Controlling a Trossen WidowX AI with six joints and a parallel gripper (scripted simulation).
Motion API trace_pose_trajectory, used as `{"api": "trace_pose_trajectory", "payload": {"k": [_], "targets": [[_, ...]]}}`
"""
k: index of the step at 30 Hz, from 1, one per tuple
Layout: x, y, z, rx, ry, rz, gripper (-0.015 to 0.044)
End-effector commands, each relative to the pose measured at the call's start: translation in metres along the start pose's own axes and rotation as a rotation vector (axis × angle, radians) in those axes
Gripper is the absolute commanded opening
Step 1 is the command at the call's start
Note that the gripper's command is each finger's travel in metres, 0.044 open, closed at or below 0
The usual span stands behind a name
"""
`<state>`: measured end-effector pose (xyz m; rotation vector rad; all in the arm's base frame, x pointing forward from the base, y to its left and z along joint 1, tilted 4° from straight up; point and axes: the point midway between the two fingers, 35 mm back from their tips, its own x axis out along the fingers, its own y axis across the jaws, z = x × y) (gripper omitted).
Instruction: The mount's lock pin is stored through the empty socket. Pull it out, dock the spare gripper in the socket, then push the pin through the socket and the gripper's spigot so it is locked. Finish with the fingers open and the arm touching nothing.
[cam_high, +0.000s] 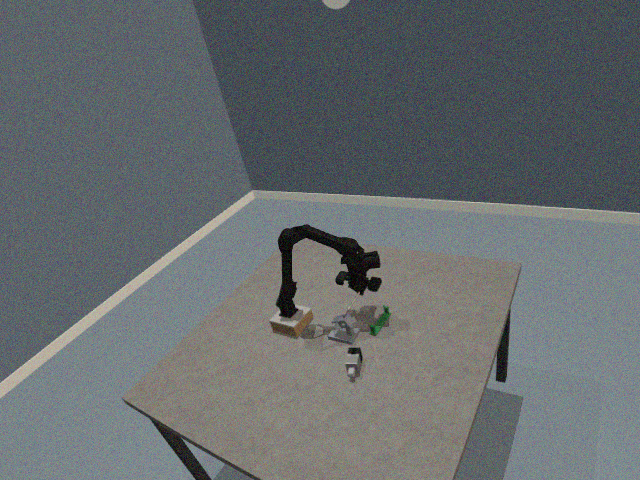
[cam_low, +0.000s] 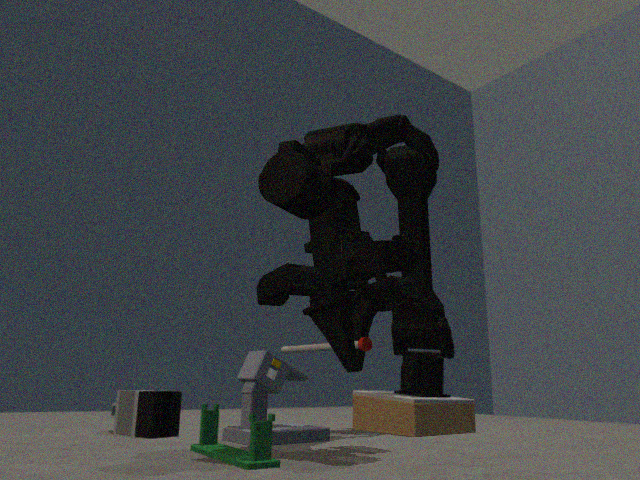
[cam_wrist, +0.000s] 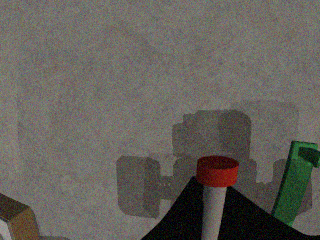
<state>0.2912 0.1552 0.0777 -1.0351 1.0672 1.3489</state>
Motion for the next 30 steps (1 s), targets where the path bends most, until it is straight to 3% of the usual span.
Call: {"api": "trace_pose_trajectory", "payload": {"k": [1, 30], "targets": [[-0.002, -0.009, 0.004, 0.007, -0.002, -0.004, 0.0000], [-0.012, -0.091, 0.034, 0.073, -0.007, -0.022, 0.0000]]}}
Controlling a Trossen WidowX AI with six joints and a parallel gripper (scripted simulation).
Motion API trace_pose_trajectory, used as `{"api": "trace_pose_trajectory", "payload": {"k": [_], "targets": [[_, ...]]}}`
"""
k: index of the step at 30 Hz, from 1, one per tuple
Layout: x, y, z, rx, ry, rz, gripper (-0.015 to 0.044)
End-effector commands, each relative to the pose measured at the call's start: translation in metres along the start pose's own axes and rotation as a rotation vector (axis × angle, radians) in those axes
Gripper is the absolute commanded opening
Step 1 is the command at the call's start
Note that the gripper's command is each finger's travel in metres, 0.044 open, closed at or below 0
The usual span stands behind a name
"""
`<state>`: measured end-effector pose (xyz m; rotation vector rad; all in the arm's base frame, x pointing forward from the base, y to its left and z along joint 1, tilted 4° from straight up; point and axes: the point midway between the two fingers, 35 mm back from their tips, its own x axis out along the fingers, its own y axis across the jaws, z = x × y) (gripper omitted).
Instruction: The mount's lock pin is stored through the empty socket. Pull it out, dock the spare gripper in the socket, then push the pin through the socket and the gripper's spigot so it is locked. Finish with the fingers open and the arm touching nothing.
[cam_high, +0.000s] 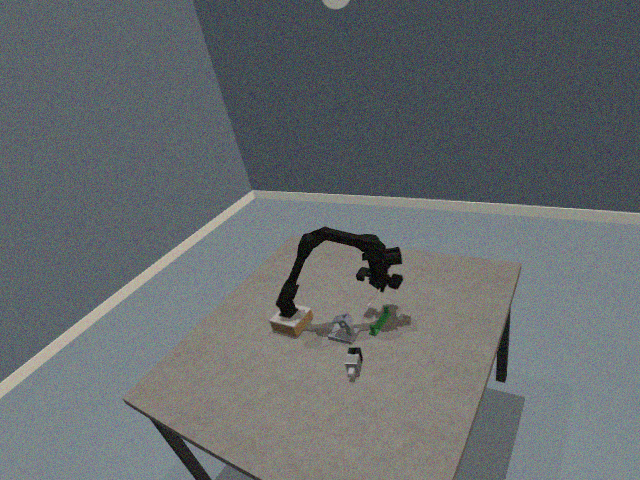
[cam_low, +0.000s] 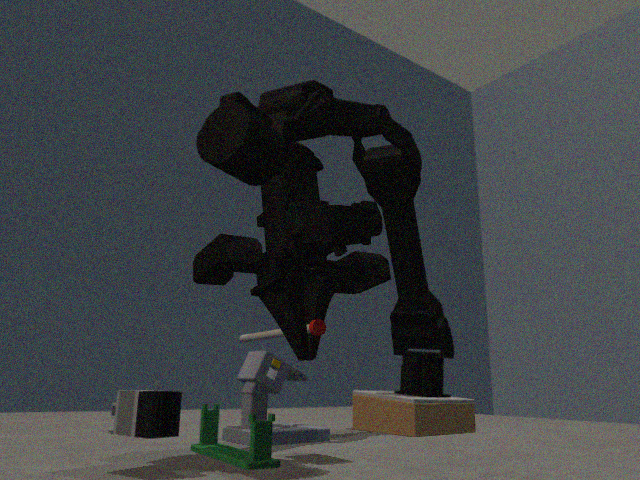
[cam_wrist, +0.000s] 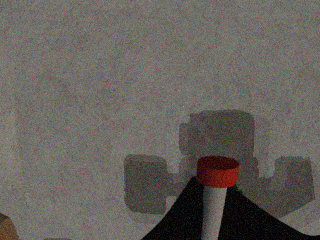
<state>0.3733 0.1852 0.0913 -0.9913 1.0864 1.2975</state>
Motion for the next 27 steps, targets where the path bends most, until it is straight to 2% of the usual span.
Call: {"api": "trace_pose_trajectory", "payload": {"k": [1, 27], "targets": [[-0.001, -0.011, 0.004, 0.014, -0.001, -0.006, 0.0000], [0.026, -0.026, 0.006, 0.026, -0.004, -0.010, 0.0000]]}}
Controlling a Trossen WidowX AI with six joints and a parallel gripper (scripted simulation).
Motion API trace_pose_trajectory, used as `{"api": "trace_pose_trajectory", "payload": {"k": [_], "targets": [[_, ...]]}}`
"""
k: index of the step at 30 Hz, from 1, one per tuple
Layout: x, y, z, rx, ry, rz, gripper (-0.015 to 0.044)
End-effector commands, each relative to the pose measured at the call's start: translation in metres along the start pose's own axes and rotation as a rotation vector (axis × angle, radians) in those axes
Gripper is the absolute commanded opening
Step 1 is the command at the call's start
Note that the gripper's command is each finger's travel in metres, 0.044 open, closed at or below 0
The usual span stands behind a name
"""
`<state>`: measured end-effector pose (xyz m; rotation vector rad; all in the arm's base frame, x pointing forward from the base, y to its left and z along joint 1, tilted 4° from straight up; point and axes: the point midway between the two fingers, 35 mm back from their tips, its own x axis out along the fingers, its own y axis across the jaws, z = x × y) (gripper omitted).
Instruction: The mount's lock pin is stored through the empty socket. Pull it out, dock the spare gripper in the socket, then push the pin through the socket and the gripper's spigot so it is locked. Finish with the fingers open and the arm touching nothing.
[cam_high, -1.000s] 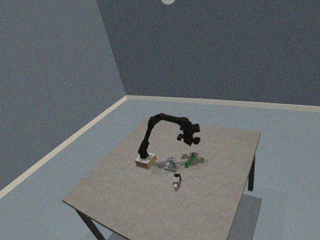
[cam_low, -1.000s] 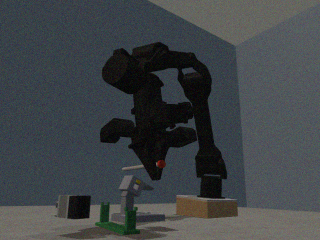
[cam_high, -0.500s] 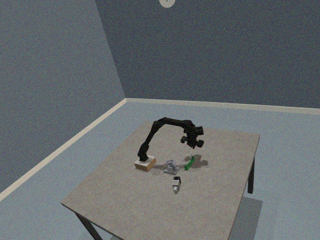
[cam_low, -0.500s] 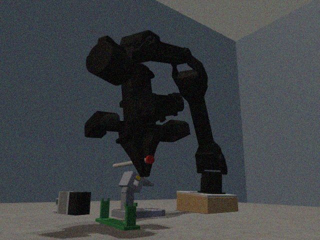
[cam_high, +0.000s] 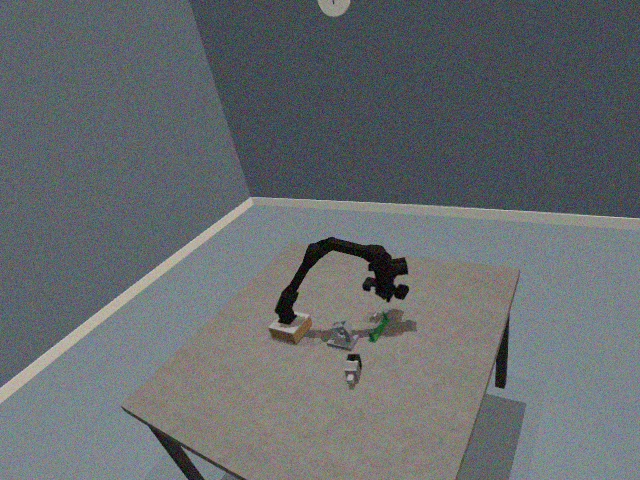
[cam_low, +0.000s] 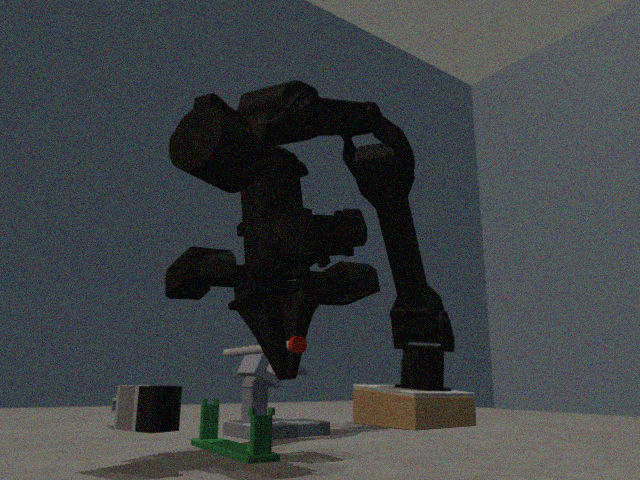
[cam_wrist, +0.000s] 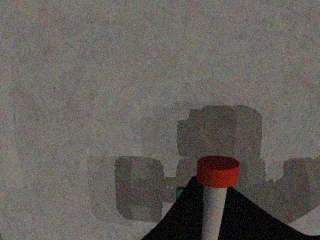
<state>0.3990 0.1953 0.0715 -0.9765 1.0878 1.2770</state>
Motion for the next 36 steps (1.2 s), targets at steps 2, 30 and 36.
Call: {"api": "trace_pose_trajectory", "payload": {"k": [2, 30, 36], "targets": [[0.008, 0.000, -0.001, 0.005, 0.000, 0.000, 0.0000], [0.048, -0.002, -0.008, 0.003, -0.004, -0.007, 0.0000], [0.049, -0.002, -0.008, 0.003, -0.004, -0.007, 0.0000]]}}
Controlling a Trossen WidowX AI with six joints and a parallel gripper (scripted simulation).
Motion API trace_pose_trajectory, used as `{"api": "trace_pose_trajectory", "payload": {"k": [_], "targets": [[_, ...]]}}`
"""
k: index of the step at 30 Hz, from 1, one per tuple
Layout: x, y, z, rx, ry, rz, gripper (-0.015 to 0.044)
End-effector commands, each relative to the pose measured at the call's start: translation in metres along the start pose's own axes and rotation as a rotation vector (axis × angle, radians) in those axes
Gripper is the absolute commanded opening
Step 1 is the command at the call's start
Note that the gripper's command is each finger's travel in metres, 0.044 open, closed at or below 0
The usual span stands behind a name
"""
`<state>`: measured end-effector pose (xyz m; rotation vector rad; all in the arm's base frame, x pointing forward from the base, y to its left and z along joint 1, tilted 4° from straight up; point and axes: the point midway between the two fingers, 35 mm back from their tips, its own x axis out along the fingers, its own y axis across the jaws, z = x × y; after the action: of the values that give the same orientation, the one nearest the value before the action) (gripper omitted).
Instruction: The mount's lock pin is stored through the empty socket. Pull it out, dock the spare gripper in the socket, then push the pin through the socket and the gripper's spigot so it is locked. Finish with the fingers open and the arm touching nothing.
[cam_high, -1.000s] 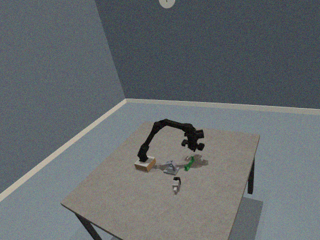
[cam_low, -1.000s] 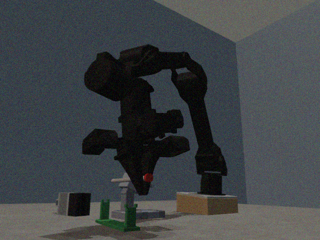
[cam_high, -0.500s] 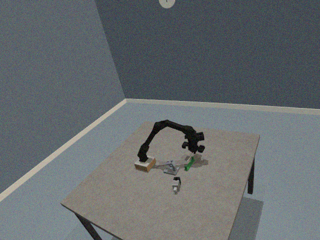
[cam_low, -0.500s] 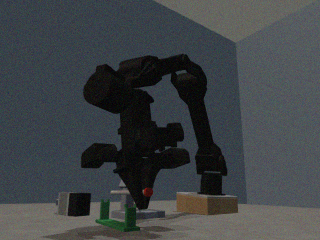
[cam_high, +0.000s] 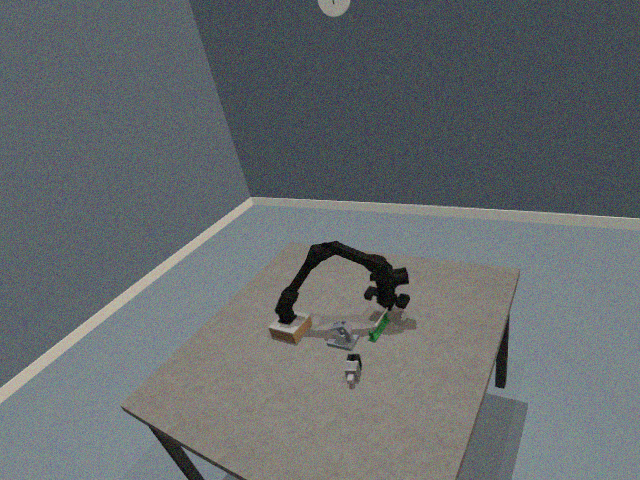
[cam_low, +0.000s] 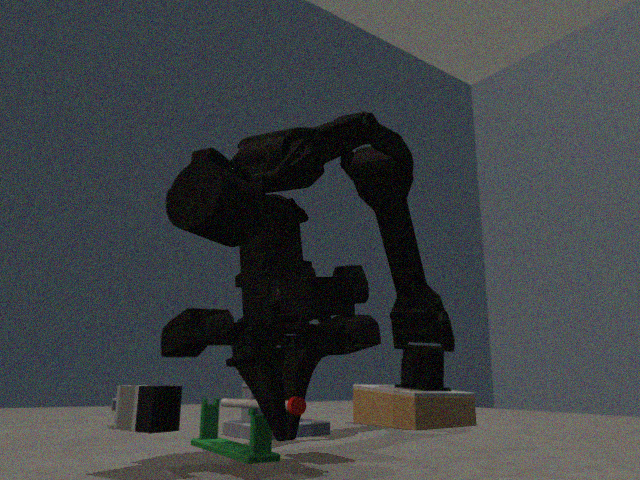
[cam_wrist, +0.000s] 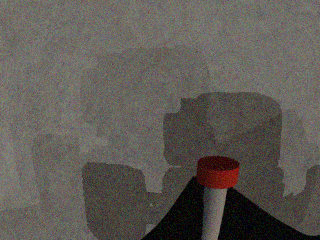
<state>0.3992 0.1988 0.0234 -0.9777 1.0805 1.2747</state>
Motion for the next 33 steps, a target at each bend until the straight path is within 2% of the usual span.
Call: {"api": "trace_pose_trajectory", "payload": {"k": [1, 3, 11, 15, 33], "targets": [[0.001, 0.000, 0.000, 0.005, 0.000, -0.001, 0.0000], [0.001, 0.000, 0.000, 0.005, 0.000, -0.001, 0.0000], [0.000, 0.000, 0.000, 0.000, 0.000, 0.000, 0.0200], [0.000, 0.000, 0.000, 0.000, 0.000, 0.000, 0.0200], [-0.043, 0.005, 0.005, 0.009, 0.007, 0.014, 0.0200]]}}
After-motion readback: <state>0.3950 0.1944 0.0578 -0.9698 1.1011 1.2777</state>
